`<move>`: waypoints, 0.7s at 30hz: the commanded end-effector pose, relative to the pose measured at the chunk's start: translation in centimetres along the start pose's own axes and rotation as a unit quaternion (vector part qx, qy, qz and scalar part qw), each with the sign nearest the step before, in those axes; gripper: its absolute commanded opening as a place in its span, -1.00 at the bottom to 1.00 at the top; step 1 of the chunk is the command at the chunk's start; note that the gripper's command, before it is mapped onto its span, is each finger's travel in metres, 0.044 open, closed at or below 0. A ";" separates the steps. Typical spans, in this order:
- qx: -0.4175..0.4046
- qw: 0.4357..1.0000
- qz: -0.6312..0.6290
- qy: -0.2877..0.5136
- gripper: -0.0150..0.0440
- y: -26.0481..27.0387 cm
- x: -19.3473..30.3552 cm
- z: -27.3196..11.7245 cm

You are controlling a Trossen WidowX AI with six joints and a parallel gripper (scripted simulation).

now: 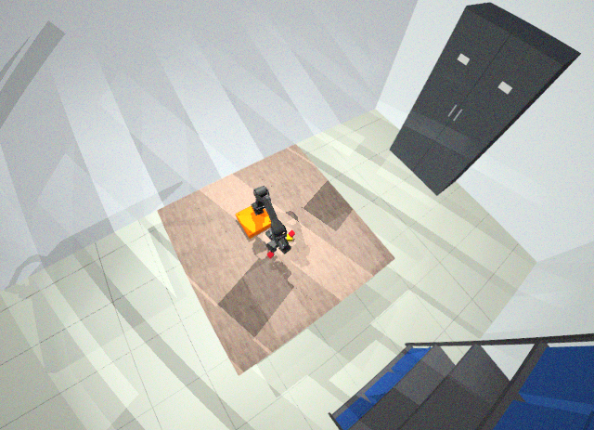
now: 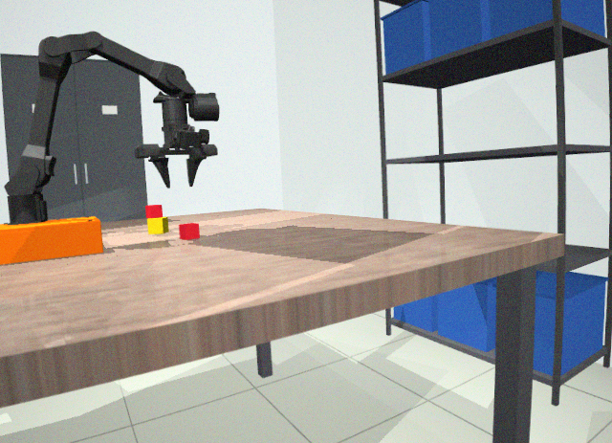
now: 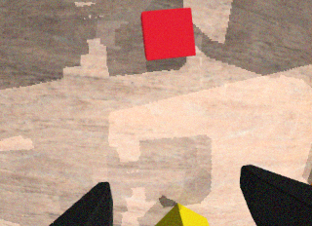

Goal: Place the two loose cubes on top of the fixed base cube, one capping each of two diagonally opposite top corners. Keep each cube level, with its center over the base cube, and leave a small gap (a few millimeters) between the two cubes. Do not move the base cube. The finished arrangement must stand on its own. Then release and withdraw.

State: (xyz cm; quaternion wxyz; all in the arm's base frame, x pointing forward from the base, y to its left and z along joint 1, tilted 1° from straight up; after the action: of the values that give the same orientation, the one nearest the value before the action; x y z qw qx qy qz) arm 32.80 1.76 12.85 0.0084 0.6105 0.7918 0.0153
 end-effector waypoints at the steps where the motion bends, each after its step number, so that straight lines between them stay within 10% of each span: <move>1: 0.002 1.000 -0.009 0.001 0.41 -0.1 -2.8 -0.4; 21: 0.004 1.000 -0.019 -0.001 0.41 -0.7 -6.1 5.3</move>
State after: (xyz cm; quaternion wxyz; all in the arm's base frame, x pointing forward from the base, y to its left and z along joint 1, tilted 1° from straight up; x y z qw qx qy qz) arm 33.77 -4.16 8.30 0.0039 0.5970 0.8022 0.0106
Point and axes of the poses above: the point midway between the two fingers, 35 mm back from their tips, its own z axis out along the fingers, its own y axis across the jaws, x = y × z, the point moved 3 cm from there along -z, back along the fingers, and after that the axes turned 4 degrees about z, right-handed, at the moved point
